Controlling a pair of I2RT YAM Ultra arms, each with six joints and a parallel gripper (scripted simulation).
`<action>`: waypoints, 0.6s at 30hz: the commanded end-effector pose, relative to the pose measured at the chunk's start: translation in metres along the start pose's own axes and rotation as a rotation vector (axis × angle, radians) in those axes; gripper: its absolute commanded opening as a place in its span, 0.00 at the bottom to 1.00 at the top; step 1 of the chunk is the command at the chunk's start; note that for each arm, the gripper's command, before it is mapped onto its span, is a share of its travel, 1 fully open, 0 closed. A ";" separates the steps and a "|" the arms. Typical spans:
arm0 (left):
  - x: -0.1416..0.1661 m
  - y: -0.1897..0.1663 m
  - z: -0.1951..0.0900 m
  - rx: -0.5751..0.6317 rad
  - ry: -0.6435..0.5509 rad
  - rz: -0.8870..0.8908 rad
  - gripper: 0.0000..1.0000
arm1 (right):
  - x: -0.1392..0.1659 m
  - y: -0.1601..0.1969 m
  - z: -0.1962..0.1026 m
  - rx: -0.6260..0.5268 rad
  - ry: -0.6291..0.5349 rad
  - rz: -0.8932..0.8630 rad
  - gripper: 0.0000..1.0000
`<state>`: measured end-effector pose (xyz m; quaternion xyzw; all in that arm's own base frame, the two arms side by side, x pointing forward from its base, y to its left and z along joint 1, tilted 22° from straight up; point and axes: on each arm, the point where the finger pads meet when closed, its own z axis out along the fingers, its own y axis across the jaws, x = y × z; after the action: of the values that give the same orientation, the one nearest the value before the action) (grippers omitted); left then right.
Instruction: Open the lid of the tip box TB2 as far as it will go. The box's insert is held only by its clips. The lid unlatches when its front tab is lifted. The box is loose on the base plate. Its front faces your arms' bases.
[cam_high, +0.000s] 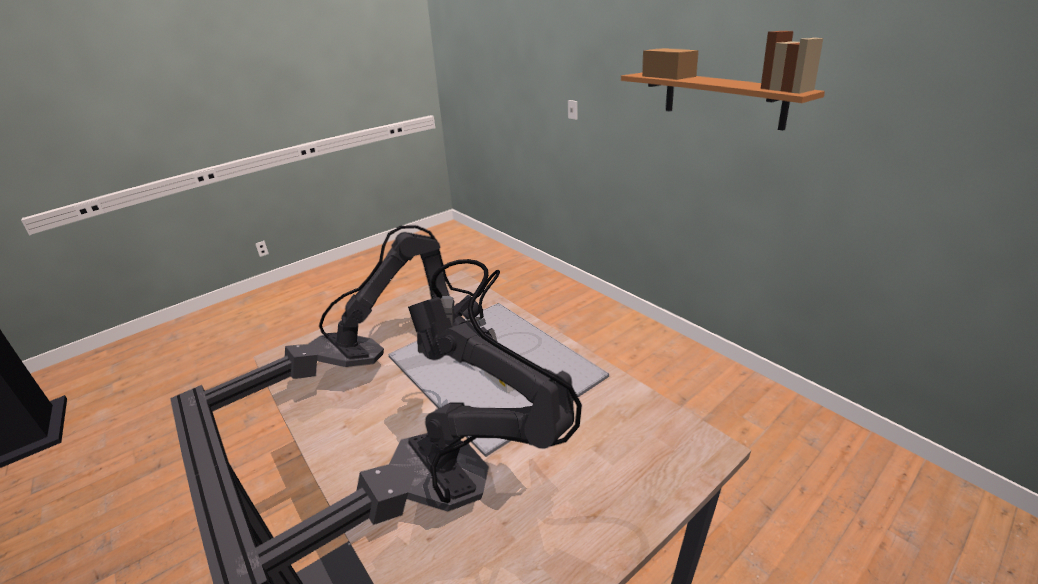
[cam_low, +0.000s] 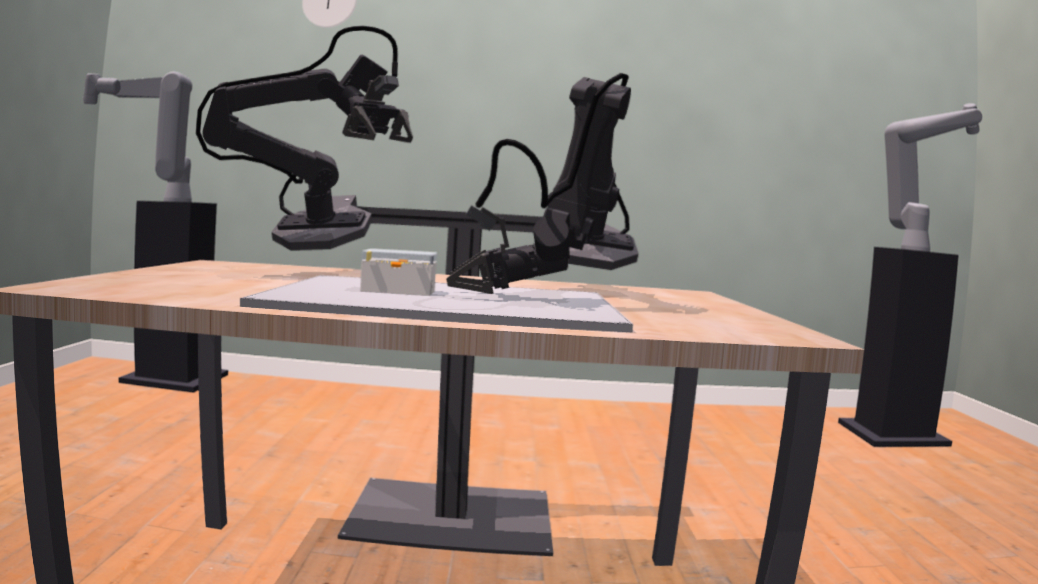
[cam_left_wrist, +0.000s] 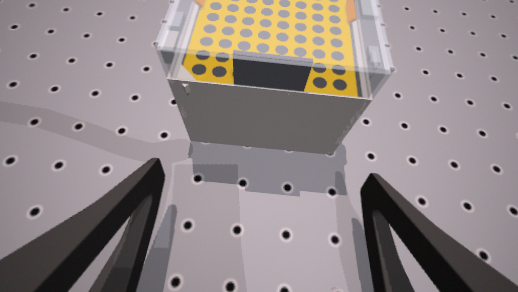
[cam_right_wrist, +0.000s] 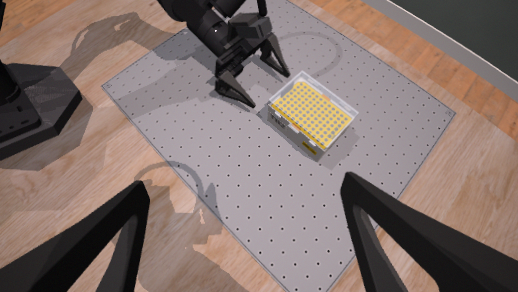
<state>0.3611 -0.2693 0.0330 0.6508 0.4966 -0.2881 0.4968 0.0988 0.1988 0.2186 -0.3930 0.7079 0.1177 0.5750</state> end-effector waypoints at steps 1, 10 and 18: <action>-0.014 0.003 0.005 0.022 -0.031 0.032 1.00 | -0.008 -0.002 -0.003 0.005 -0.010 0.008 1.00; -0.022 0.009 0.018 0.014 -0.034 0.038 1.00 | -0.008 -0.002 -0.003 0.005 -0.010 0.008 1.00; -0.022 0.008 0.027 0.016 -0.036 0.037 1.00 | -0.008 -0.002 -0.003 0.005 -0.010 0.008 1.00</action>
<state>0.3603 -0.2903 0.0368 0.6560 0.4892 -0.2930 0.4945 0.0988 0.1988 0.2186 -0.3930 0.7079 0.1177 0.5750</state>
